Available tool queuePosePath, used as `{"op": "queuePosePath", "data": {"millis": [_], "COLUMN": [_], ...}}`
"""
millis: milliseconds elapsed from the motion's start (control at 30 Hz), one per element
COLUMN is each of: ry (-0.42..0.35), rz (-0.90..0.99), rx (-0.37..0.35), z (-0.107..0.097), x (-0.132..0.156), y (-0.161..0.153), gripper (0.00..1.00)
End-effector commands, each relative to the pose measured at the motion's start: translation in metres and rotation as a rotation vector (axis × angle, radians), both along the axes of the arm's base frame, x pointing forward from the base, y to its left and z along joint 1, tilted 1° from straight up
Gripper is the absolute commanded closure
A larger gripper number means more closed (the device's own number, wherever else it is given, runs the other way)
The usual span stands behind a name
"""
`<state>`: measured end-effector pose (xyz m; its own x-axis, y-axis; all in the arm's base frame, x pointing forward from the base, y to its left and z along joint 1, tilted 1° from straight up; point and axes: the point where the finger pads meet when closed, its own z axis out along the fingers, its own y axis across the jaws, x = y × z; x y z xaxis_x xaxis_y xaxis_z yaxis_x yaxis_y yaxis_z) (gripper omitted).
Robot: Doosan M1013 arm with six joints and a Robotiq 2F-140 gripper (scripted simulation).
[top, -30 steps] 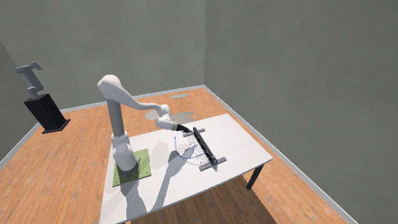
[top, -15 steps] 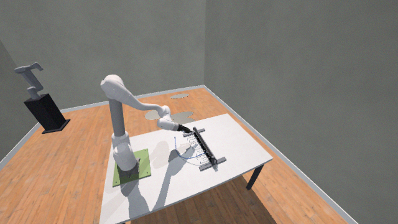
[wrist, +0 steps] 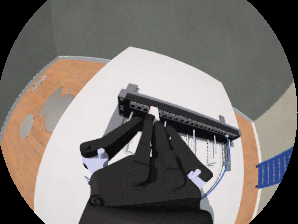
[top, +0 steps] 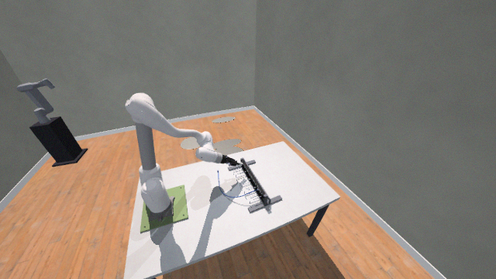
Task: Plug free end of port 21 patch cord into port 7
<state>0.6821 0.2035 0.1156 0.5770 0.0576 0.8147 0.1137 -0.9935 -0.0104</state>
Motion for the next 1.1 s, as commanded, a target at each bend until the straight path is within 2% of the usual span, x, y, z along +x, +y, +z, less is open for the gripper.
{"op": "queuePosePath", "data": {"millis": [0, 700, 933, 1067], "ry": [0.000, 0.000, 0.000, 0.000], "rz": [0.000, 0.000, 0.000, 0.000], "rx": [0.000, 0.000, 0.000, 0.000], "z": [0.000, 0.001, 0.012, 0.031], "x": [0.000, -0.001, -0.017, -0.043], "y": [0.000, 0.000, -0.002, -0.005], "gripper": [1.00, 1.00, 1.00, 1.00]}}
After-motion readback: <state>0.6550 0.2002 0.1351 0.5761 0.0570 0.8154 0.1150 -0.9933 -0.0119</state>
